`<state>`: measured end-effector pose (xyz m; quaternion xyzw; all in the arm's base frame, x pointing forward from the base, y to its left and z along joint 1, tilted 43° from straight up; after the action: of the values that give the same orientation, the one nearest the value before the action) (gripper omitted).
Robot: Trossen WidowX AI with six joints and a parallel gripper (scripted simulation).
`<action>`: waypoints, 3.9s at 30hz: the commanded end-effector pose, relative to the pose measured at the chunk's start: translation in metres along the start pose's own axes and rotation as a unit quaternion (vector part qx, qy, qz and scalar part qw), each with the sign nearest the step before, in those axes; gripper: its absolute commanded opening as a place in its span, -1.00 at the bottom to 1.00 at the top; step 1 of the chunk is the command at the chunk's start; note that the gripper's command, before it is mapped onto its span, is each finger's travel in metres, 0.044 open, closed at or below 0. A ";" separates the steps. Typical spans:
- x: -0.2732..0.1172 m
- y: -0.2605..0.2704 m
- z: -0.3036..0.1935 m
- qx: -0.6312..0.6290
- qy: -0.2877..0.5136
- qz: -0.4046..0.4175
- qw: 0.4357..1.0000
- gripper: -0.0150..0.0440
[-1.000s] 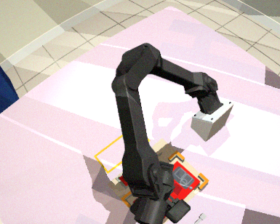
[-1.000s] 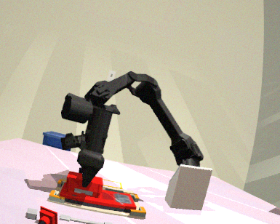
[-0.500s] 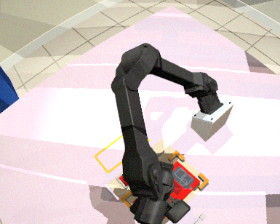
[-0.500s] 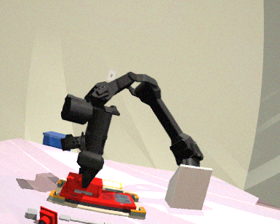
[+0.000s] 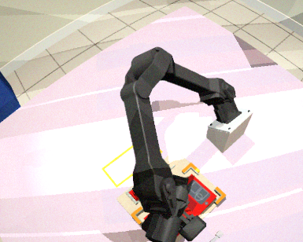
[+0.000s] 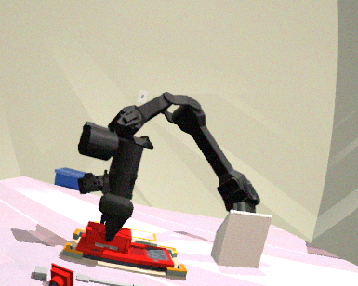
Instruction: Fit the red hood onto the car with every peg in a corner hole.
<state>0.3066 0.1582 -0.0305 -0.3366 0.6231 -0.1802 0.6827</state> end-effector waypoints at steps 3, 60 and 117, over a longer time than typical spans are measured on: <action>-0.003 0.000 0.001 0.000 -0.001 0.000 1.000 -0.49; 0.009 0.000 0.000 0.000 -0.003 0.001 1.000 -0.49; -0.064 -0.002 0.009 0.002 0.026 0.008 1.000 1.00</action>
<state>0.3062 0.2013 0.0171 -0.3286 0.6411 -0.1841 0.6687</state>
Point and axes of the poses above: the point midway between the two fingers, 35 mm back from their tips, its own x axis out along the fingers, its own y axis across the jaws, z = x × y, the point moved 7 cm from there along -x, back along the fingers
